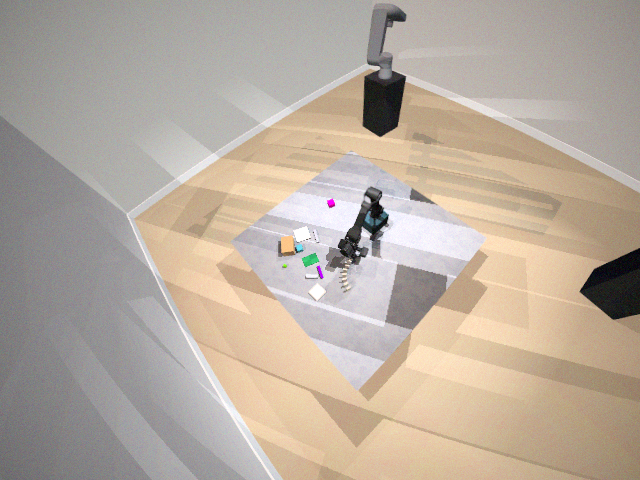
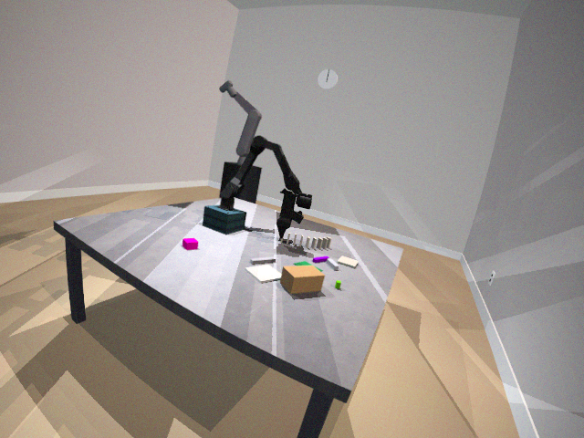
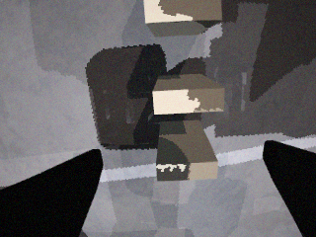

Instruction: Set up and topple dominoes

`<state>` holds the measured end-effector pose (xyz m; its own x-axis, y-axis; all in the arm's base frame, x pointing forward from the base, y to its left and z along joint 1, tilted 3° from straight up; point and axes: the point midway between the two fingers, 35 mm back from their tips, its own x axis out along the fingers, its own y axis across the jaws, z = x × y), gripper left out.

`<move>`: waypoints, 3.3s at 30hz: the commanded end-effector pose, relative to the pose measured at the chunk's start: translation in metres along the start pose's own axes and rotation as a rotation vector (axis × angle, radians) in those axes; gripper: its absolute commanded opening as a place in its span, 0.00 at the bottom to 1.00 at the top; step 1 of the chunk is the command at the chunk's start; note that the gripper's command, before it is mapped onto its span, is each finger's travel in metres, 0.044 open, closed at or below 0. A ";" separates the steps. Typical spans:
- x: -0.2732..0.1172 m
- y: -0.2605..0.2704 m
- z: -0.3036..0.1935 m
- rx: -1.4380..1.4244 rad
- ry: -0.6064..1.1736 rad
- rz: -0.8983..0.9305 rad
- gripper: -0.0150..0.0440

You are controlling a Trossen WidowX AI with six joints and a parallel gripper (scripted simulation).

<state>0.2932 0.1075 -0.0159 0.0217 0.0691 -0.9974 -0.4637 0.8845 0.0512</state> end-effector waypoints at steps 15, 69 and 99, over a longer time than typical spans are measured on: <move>-0.128 0.000 0.000 0.016 -0.006 -0.002 0.96; -0.065 0.000 -0.037 1.575 -0.003 -0.001 0.25; 0.015 -0.001 -0.032 1.575 -0.002 -0.001 0.25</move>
<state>0.2608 0.0911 -0.0315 0.0191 0.0668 -0.9976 0.8859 0.4613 0.0478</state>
